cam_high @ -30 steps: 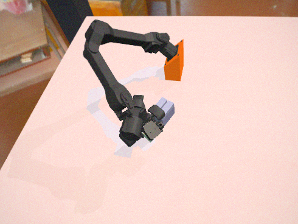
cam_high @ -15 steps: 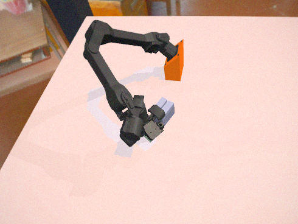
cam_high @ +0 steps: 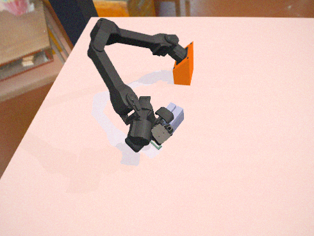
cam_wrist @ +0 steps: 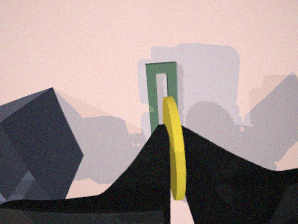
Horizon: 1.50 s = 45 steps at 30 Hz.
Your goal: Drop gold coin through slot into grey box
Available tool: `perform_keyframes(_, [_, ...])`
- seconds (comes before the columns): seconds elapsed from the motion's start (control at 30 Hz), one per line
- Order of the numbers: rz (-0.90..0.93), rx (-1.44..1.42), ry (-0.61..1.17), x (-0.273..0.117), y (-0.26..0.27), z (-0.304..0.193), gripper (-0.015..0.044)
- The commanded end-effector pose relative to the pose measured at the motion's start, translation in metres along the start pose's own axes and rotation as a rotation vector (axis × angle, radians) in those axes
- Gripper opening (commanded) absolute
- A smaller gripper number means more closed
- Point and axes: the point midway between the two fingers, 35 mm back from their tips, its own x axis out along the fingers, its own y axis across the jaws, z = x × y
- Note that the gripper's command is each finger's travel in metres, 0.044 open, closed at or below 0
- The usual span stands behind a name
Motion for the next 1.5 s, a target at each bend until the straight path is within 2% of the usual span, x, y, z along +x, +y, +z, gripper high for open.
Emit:
perform_keyframes(0.0, [-0.001,0.01,-0.006,-0.012,-0.002,0.001,0.0])
perform_keyframes(0.87, [-0.001,0.015,-0.004,-0.072,0.0,-0.002,0.0])
perform_keyframes(1.47, [0.0,0.61,-0.004,-0.072,-0.001,-0.004,0.0])
